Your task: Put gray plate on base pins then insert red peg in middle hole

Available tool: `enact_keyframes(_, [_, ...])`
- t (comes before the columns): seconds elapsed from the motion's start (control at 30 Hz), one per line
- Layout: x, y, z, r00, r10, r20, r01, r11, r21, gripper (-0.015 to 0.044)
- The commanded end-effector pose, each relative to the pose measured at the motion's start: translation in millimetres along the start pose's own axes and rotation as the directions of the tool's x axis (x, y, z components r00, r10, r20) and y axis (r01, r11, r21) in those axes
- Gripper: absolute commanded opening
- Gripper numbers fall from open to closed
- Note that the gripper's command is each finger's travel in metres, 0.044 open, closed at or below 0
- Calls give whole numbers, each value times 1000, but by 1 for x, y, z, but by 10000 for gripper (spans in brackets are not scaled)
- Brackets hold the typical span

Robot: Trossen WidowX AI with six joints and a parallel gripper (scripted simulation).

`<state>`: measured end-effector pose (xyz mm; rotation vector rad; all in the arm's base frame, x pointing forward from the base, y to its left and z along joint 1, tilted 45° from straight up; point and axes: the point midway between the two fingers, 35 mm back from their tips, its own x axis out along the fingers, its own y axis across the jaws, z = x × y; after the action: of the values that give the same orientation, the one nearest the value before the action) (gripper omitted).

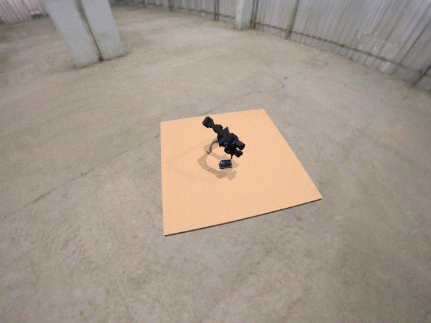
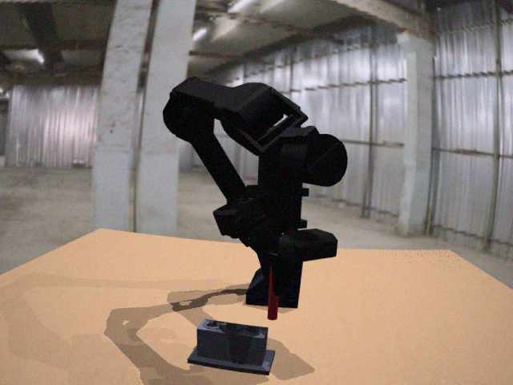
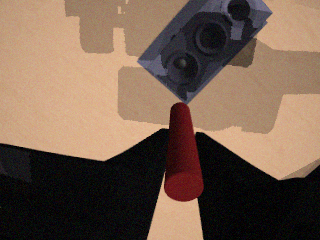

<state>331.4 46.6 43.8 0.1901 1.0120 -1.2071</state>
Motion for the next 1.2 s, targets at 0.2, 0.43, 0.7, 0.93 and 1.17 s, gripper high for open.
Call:
enact_keyframes(0.2, [-1,-8,33,1000,1,15,-1,1000,4,0])
enact_keyframes(0.43, [0,-16,53,1000,-6,23,6,1000,6,0])
enact_keyframes(0.7, [0,-16,54,1000,-7,24,7,1000,6,0])
enact_keyframes(0.93, [0,-16,54,1000,-7,24,7,1000,6,0])
enact_keyframes(1.17, [0,-17,54,1000,-7,24,7,1000,6,0])
